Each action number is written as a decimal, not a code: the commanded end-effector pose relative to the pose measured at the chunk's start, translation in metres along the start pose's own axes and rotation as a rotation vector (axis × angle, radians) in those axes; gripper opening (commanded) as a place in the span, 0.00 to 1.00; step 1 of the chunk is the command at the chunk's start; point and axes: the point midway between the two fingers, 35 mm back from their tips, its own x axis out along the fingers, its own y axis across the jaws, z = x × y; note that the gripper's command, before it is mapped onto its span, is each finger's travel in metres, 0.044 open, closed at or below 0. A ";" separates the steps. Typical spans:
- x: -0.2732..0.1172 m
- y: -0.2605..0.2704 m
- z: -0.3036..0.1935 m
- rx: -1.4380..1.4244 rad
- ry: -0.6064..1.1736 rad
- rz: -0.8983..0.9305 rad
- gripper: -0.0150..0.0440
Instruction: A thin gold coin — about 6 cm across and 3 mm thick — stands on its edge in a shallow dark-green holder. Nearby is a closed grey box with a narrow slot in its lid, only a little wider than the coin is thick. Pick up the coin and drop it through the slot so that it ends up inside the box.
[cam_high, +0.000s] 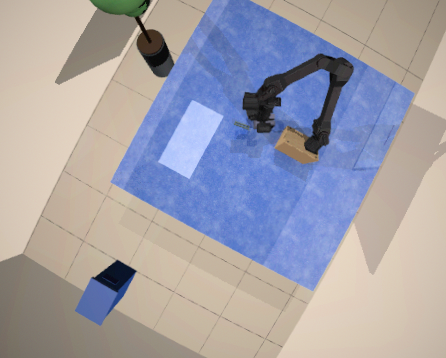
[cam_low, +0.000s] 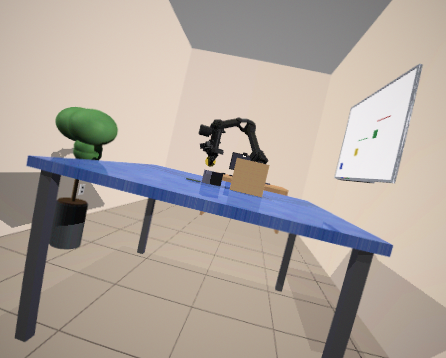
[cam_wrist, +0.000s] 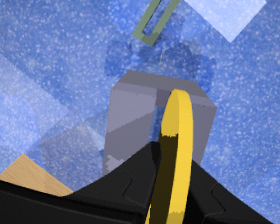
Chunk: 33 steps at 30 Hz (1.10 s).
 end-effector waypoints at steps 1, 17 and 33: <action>0.000 0.000 -0.008 -0.001 -0.002 -0.002 0.25; 0.003 0.002 -0.032 -0.002 0.003 0.002 0.25; 0.003 0.001 -0.035 -0.002 0.004 0.003 0.25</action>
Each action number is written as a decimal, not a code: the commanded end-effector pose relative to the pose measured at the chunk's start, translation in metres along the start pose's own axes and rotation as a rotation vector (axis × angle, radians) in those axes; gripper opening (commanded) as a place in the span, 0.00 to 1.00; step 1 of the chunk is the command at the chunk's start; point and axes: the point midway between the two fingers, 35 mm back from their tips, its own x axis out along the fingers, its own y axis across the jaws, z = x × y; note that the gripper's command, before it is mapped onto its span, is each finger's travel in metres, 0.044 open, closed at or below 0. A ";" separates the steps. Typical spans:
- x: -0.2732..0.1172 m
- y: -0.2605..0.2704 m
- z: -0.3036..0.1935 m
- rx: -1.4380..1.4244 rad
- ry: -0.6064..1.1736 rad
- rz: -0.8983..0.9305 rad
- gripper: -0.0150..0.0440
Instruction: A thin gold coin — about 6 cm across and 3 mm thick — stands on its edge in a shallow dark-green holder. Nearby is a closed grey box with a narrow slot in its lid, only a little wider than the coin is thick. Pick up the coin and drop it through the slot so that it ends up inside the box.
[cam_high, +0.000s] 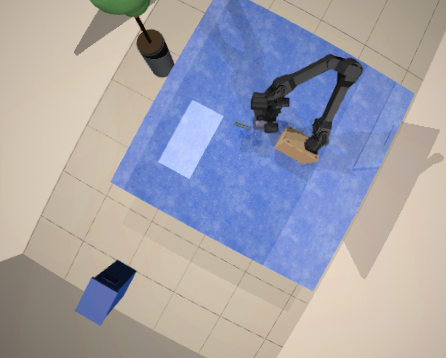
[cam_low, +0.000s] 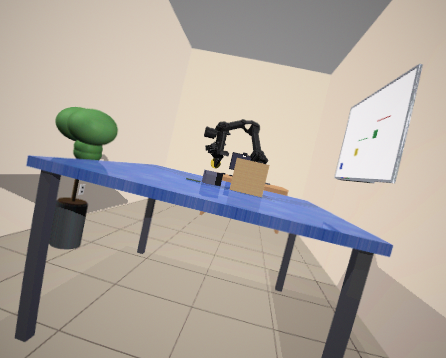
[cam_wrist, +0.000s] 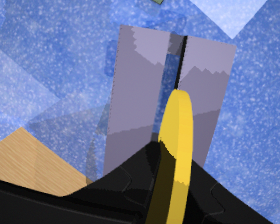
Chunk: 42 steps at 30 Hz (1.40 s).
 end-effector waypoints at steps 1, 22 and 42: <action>0.000 0.000 0.001 0.000 0.000 0.000 0.25; 0.010 -0.001 -0.001 -0.005 0.001 -0.001 0.25; 0.017 0.000 0.000 -0.002 -0.001 0.004 0.43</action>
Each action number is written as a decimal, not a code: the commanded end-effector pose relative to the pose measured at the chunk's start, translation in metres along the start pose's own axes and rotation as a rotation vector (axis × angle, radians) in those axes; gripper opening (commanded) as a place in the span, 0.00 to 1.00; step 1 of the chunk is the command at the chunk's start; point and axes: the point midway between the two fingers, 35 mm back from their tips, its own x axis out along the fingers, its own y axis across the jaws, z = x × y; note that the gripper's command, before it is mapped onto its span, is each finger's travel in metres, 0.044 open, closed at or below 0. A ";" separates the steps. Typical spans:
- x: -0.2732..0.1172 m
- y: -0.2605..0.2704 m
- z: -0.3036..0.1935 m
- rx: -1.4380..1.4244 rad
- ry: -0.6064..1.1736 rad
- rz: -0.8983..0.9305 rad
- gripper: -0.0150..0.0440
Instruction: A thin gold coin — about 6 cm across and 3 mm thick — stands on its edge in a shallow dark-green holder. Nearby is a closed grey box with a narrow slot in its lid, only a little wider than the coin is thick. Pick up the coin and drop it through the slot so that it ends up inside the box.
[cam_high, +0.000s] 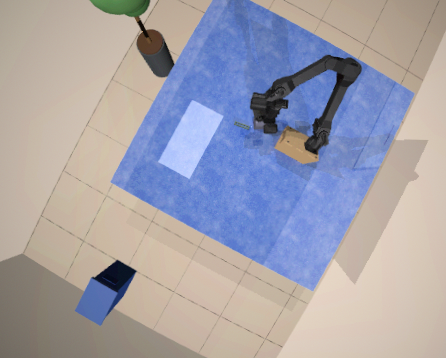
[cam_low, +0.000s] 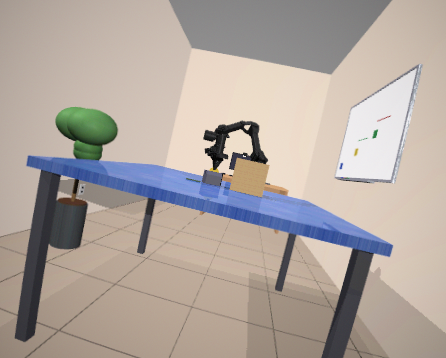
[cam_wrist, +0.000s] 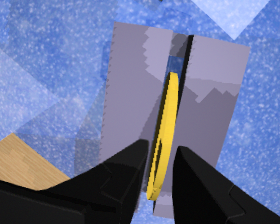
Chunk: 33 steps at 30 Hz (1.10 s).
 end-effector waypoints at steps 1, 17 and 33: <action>0.000 0.000 0.000 0.001 0.000 -0.001 0.48; -0.017 0.000 0.000 -0.001 0.000 0.000 0.79; -0.055 0.001 -0.004 -0.005 0.008 -0.005 1.00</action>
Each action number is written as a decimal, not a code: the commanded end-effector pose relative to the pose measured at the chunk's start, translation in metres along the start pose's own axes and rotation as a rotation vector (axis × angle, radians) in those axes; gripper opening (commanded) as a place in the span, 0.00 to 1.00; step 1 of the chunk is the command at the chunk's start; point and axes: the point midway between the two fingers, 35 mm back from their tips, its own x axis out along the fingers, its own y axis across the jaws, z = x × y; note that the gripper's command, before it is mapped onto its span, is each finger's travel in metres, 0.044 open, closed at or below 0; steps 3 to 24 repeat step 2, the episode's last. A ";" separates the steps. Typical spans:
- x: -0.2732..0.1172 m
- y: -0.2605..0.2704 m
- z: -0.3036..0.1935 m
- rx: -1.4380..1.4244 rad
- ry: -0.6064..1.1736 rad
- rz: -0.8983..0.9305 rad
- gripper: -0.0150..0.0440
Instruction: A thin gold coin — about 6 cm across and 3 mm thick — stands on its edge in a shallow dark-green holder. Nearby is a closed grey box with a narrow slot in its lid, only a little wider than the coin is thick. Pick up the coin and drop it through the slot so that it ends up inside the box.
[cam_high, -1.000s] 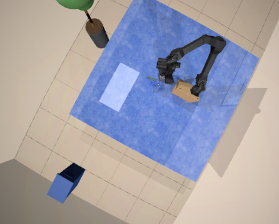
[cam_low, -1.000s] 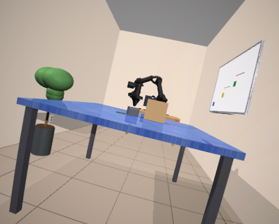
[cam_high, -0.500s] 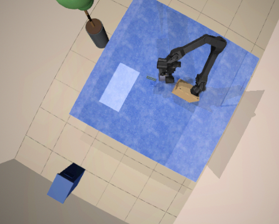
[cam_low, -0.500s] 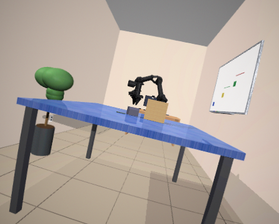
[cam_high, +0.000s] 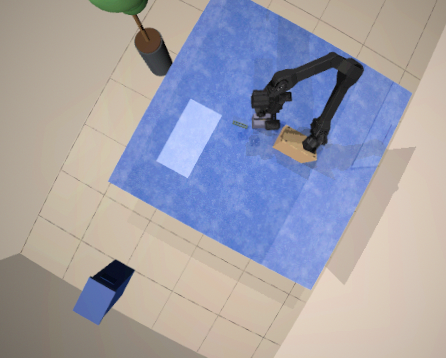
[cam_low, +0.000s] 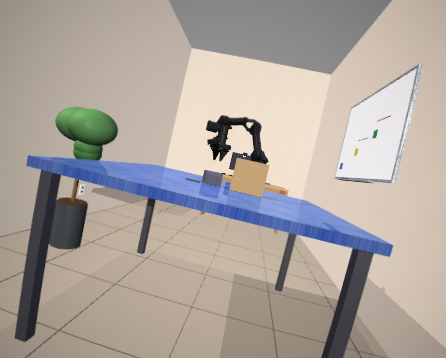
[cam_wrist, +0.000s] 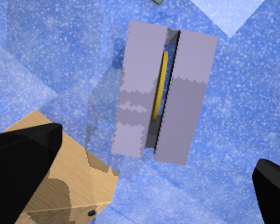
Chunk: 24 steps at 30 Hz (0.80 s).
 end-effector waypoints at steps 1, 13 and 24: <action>-0.001 0.001 0.000 0.003 0.001 0.005 1.00; -0.001 0.001 0.000 0.003 0.001 0.005 1.00; -0.001 0.001 0.000 0.003 0.001 0.005 1.00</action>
